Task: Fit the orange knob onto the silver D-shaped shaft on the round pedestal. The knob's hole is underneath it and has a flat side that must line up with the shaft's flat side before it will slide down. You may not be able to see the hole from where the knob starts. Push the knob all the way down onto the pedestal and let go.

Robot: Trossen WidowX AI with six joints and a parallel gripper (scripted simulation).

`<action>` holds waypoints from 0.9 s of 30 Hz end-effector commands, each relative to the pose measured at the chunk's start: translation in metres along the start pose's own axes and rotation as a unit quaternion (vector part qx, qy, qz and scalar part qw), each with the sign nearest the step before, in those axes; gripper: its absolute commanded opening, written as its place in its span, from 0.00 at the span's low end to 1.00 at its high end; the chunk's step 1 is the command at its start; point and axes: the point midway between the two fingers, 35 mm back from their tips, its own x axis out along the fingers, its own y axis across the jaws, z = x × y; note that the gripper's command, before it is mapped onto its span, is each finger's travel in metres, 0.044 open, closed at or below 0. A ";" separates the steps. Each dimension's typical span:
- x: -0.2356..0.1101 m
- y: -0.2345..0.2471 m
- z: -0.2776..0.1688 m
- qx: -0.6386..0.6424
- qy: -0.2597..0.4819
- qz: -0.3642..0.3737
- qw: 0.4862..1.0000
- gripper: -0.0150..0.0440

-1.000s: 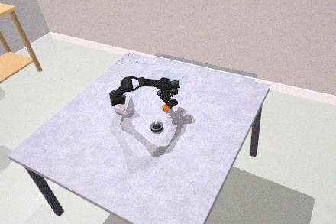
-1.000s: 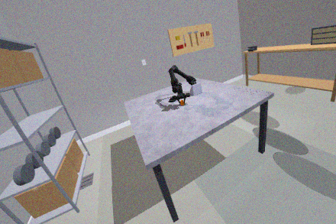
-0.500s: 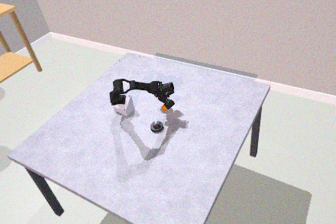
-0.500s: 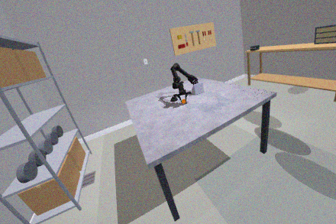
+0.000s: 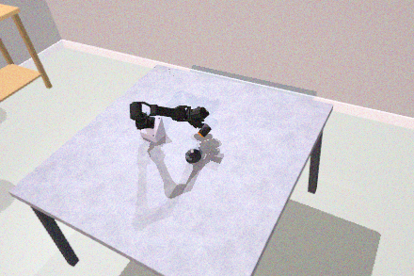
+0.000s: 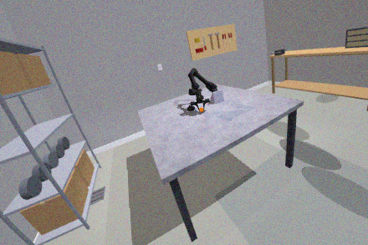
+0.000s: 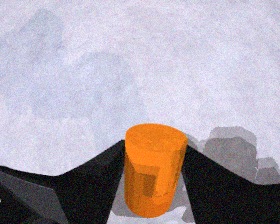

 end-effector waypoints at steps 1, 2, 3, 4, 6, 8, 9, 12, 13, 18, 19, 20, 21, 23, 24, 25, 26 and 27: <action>-0.003 0.001 -0.004 -0.002 -0.032 0.000 0.999 0.56; -0.003 0.001 -0.005 -0.002 -0.039 0.001 0.999 0.56; -0.004 0.001 -0.005 -0.002 -0.046 0.001 0.999 0.56; -0.005 0.001 -0.006 -0.002 -0.054 0.001 0.999 0.56; -0.006 0.001 -0.008 -0.003 -0.068 0.001 0.998 0.56; -0.007 0.001 -0.009 -0.003 -0.083 0.001 0.997 0.56; -0.007 0.001 -0.010 -0.003 -0.090 0.001 0.996 0.56; -0.009 0.001 -0.013 -0.003 -0.112 0.001 0.994 0.56; -0.009 0.001 -0.014 -0.003 -0.119 0.001 0.993 0.56; -0.011 0.001 -0.018 -0.003 -0.154 0.002 0.988 0.56; -0.012 0.001 -0.019 -0.003 -0.161 0.002 0.987 0.56; -0.012 0.001 -0.020 -0.003 -0.167 0.002 0.986 0.56; -0.012 0.001 -0.021 -0.003 -0.174 0.002 0.985 0.56; -0.013 0.001 -0.022 -0.003 -0.188 0.002 0.982 0.56; -0.013 0.001 -0.023 -0.004 -0.195 0.002 0.981 0.56; -0.014 0.001 -0.024 -0.004 -0.202 0.002 0.979 0.56; -0.014 0.001 -0.025 -0.004 -0.208 0.002 0.978 0.56; -0.014 0.001 -0.026 -0.004 -0.215 0.003 0.977 0.56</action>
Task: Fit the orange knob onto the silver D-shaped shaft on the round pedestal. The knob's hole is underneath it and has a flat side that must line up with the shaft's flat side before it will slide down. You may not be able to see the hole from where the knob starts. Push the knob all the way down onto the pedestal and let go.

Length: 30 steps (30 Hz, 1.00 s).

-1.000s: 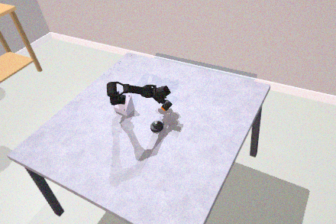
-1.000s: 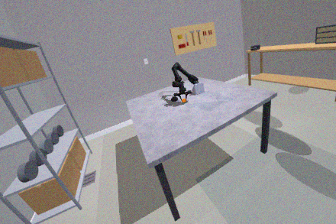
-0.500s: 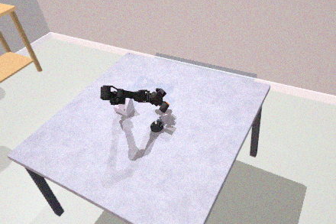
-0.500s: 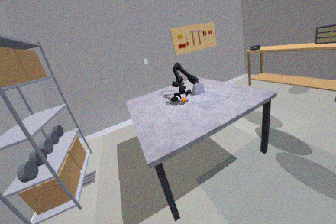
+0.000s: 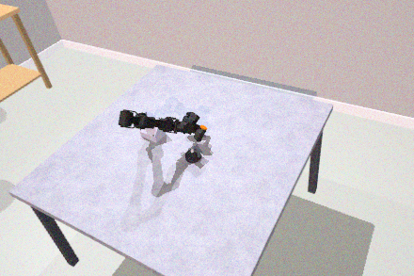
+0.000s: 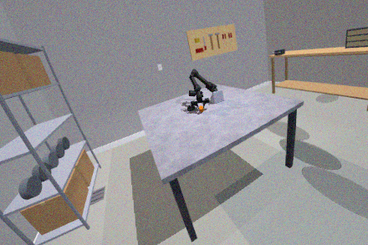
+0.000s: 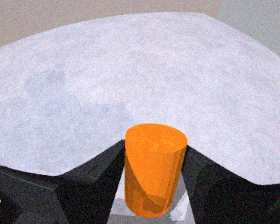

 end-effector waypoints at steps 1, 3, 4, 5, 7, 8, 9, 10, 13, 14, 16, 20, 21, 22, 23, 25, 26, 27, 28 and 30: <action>-0.003 0.001 -0.003 -0.002 -0.029 0.000 1.000 0.56; -0.004 0.001 -0.005 -0.002 -0.043 0.000 0.999 0.56; -0.005 0.001 -0.006 -0.002 -0.049 0.000 0.999 0.56; -0.005 0.001 -0.006 -0.002 -0.056 0.000 0.998 0.56; -0.006 0.001 -0.008 -0.003 -0.070 0.000 0.998 0.56; -0.007 0.001 -0.009 -0.003 -0.077 0.001 0.997 0.56; -0.007 0.001 -0.010 -0.003 -0.084 0.001 0.996 0.56; -0.008 0.001 -0.010 -0.003 -0.091 0.001 0.996 0.56; -0.009 0.002 -0.013 -0.003 -0.112 0.001 0.994 0.56; -0.010 0.002 -0.014 -0.003 -0.119 0.001 0.993 0.56; -0.011 0.002 -0.016 -0.003 -0.135 0.001 0.991 0.56; -0.011 0.002 -0.014 -0.003 -0.112 0.001 0.994 0.56; -0.012 0.002 -0.014 -0.003 -0.107 0.001 0.994 0.56; -0.011 0.001 -0.013 -0.003 -0.118 0.001 0.993 0.60; -0.011 0.001 -0.013 -0.003 -0.118 0.001 0.993 0.65; -0.011 0.001 -0.013 -0.003 -0.118 0.001 0.993 0.69; -0.011 0.001 -0.013 -0.003 -0.118 0.001 0.993 0.69; -0.011 0.001 -0.013 -0.003 -0.118 0.001 0.993 0.69; -0.011 0.001 -0.013 -0.003 -0.118 0.001 0.993 0.69; -0.011 0.001 -0.013 -0.003 -0.118 0.001 0.993 0.69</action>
